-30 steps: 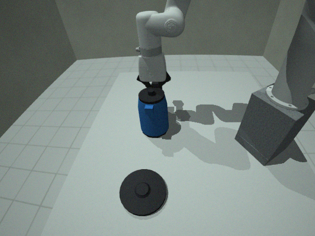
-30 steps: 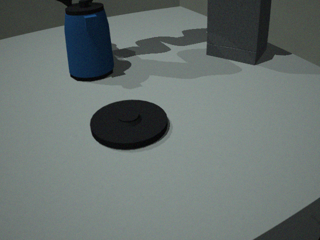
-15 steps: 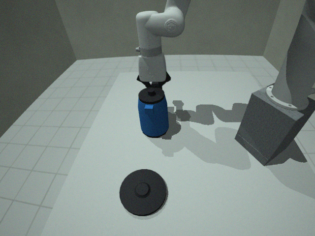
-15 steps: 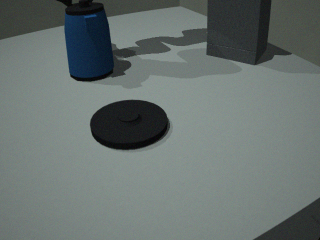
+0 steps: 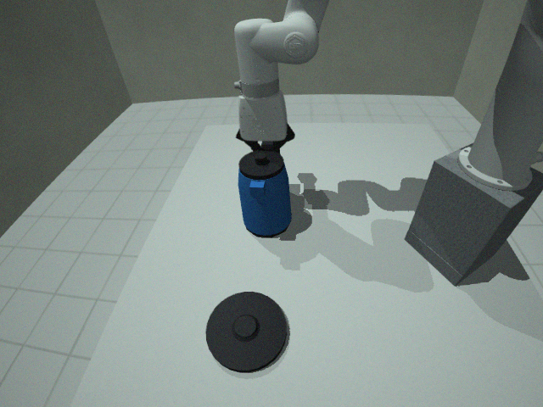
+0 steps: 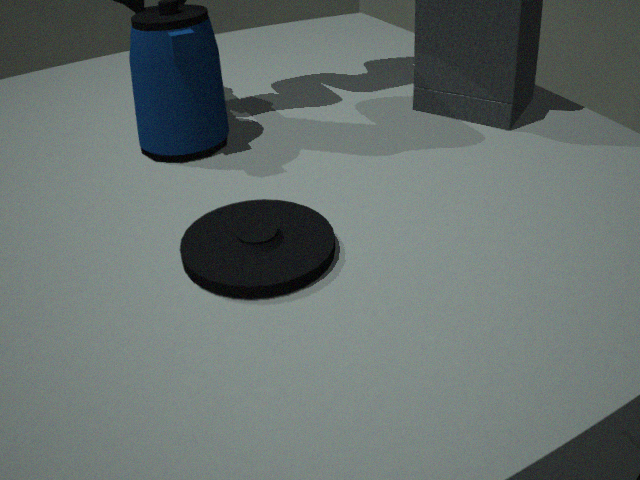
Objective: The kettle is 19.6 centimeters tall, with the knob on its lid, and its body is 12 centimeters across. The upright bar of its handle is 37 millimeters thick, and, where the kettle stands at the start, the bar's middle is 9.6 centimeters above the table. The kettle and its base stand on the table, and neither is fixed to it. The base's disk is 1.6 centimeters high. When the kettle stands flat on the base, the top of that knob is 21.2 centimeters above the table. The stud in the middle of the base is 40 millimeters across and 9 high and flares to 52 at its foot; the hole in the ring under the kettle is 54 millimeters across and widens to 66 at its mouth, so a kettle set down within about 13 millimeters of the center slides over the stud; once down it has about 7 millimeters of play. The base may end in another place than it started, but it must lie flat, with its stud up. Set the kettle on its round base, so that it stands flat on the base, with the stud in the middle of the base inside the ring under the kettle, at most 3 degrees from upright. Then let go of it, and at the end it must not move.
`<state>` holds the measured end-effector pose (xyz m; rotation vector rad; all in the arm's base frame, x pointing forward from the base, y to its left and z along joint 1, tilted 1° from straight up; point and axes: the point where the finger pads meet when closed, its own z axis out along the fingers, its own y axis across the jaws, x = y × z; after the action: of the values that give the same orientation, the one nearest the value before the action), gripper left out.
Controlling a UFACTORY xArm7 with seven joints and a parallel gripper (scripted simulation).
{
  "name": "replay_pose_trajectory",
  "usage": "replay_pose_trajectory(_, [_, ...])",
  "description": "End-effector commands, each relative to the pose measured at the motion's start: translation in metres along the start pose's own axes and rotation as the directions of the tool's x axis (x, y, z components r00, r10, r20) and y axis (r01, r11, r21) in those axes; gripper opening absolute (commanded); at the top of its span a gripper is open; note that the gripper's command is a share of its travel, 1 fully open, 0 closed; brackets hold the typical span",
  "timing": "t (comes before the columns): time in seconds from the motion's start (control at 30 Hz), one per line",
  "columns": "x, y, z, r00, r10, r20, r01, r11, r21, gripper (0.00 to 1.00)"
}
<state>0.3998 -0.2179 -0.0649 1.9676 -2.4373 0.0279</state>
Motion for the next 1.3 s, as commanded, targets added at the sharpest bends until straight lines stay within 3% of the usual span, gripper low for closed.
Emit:
replay_pose_trajectory(0.0, [0.001, -0.002, -0.004, 1.000, 0.000, -0.002, 0.000, 1.000, 0.006, 0.00])
replay_pose_trajectory(1.27, [0.001, -0.002, -0.047, 1.000, 0.000, -0.002, 0.000, 1.000, 0.006, 0.00])
